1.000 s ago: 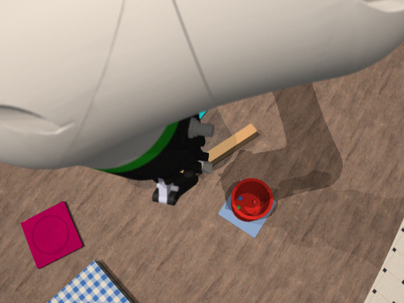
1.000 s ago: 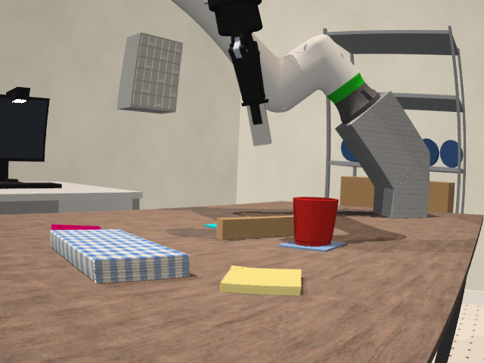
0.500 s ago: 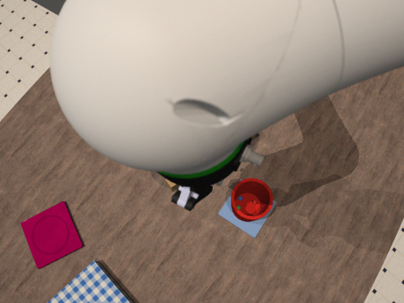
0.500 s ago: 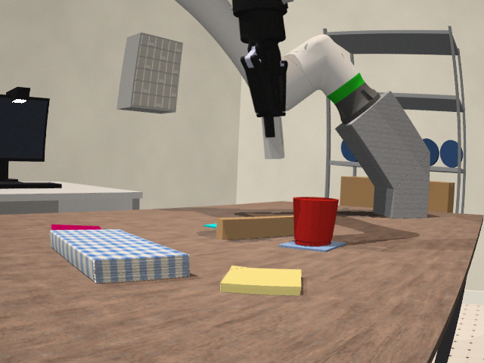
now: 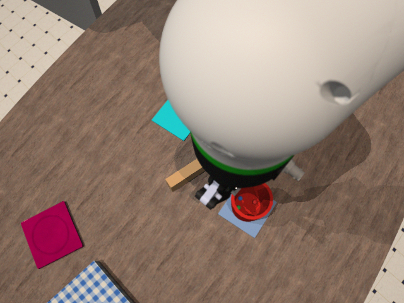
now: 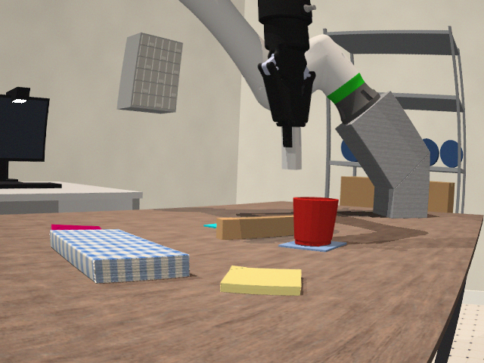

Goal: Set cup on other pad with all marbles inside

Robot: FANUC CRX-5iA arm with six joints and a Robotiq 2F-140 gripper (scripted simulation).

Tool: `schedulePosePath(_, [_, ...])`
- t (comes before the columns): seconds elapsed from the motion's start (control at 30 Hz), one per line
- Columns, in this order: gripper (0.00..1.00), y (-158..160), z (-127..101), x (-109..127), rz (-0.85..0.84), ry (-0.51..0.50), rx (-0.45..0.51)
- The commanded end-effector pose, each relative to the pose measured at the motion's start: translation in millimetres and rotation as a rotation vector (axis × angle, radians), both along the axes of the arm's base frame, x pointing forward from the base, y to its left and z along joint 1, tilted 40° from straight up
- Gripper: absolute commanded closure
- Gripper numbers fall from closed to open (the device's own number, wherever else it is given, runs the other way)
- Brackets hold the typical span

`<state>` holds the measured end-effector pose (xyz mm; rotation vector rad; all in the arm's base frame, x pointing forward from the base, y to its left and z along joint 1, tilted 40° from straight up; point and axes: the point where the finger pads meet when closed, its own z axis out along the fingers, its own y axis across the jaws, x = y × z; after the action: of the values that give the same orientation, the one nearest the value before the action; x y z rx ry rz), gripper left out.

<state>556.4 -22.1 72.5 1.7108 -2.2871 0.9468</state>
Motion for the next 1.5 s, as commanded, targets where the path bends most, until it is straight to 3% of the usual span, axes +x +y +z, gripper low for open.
schedulePosePath(0.0, [1.0, 6.8, -10.8, 0.4, -0.05, -0.078, 0.006])
schedulePosePath(0.43, [1.0, 22.4, -33.8, -2.8, -0.138, -0.199, 0.049])
schedulePosePath(1.07, [1.0, 24.1, -36.1, -3.3, -0.147, -0.211, 0.054])
schedulePosePath(1.1, [0.41, 24.1, -36.1, -3.3, -0.147, -0.211, 0.054])
schedulePosePath(1.47, [0.41, 24.1, -36.1, -3.3, -0.147, -0.211, 0.054])
